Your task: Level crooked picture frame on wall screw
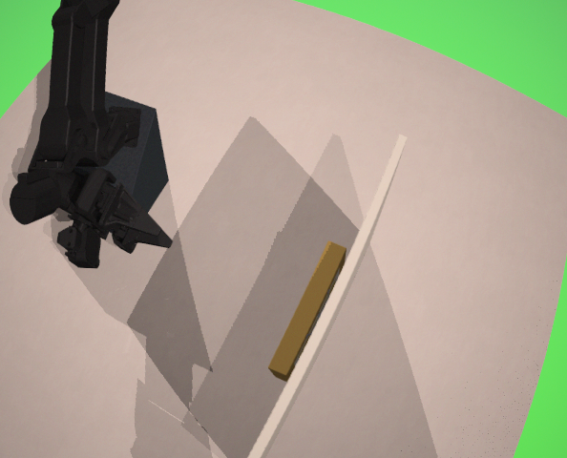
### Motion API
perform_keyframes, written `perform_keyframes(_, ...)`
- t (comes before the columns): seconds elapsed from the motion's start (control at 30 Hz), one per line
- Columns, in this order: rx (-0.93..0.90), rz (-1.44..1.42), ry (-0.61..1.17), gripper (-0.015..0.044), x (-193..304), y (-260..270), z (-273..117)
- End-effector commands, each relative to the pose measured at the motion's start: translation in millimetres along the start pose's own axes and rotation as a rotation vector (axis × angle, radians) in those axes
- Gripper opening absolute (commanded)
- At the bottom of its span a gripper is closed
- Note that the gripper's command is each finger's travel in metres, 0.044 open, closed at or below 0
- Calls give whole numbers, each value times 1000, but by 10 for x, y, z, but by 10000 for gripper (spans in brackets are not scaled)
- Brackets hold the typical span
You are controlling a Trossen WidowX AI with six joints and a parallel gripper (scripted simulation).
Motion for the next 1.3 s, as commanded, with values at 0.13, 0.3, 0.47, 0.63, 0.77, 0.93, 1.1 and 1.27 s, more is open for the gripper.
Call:
perform_keyframes(0.13,-3,-8,2,260,5,8,-2)
perform_keyframes(0.3,-3,-8,2,260,5,8,-2)
perform_keyframes(0.47,-3,-8,2,260,5,8,-2)
perform_keyframes(0.63,-3,-8,2,260,5,8,-2)
perform_keyframes(0.77,1,-1,0,260,-3,-4,5)
perform_keyframes(0.93,11,-30,1,260,-88,-82,146)
perform_keyframes(1.1,13,-41,2,260,-142,-180,327)
perform_keyframes(1.27,14,-51,2,260,-128,-276,521)
Point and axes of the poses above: the point midway between the two fingers, 35 mm back from their tips, its own z axis out along the fingers, its own y axis across the jaws, x = y × z, the point moved 3 cm from there along -z, back along the fingers, and after that the axes turned 2 degrees about -z, right-handed, at the moved point
